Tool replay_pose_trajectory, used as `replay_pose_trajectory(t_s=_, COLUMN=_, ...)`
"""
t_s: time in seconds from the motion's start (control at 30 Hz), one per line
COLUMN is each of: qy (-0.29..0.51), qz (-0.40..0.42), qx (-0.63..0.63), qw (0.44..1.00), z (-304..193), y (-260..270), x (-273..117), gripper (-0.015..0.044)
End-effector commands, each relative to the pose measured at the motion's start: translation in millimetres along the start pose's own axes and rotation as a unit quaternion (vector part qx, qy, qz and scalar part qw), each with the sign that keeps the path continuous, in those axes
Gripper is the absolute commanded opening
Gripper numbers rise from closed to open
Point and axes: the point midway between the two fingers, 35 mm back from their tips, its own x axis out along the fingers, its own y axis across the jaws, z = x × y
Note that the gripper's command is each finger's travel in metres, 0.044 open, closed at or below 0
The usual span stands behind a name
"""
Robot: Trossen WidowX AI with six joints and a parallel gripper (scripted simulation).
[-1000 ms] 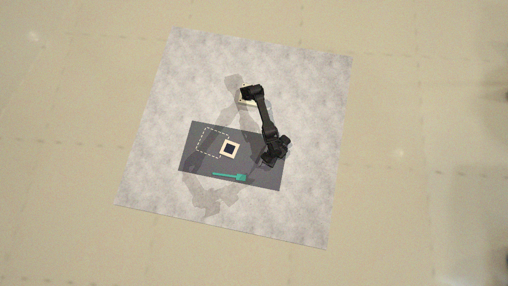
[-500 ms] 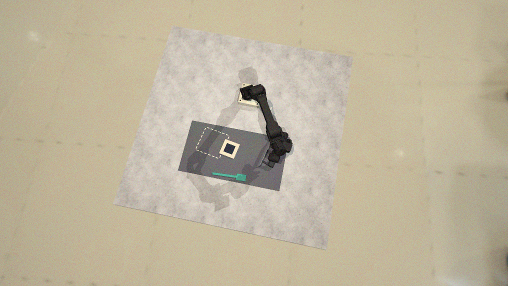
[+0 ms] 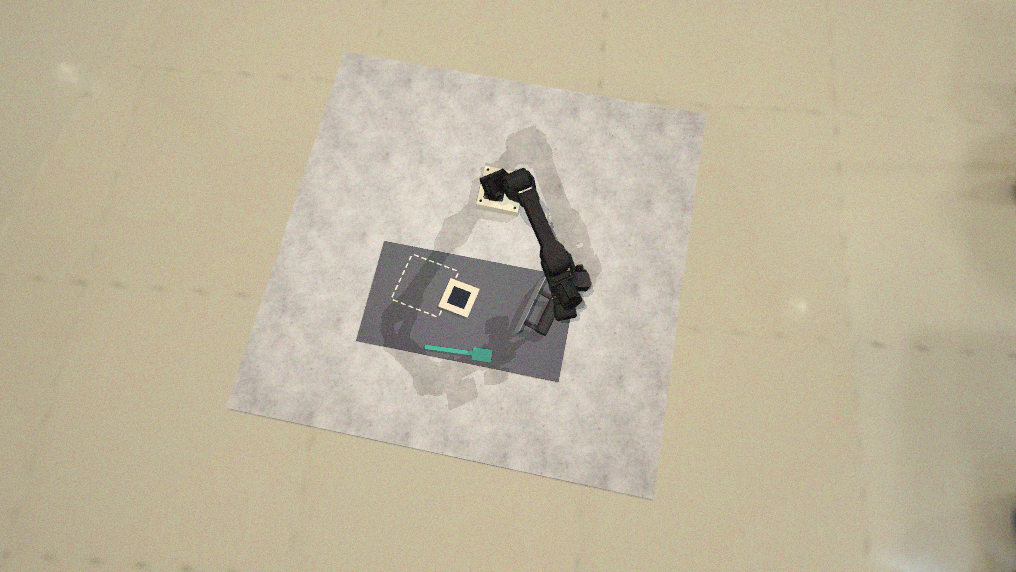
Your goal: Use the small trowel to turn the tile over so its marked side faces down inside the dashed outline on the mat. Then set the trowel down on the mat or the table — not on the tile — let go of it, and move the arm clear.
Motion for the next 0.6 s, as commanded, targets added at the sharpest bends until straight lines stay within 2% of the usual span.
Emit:
replay_pose_trajectory(t_s=0.0, qy=0.011, qz=0.011, qx=-0.061, qw=0.998, z=2, y=6, x=5, gripper=0.01)
replay_pose_trajectory(t_s=0.57, qy=0.037, qz=0.067, qx=-0.338, qw=0.938, z=11, y=34, x=20, gripper=0.01)
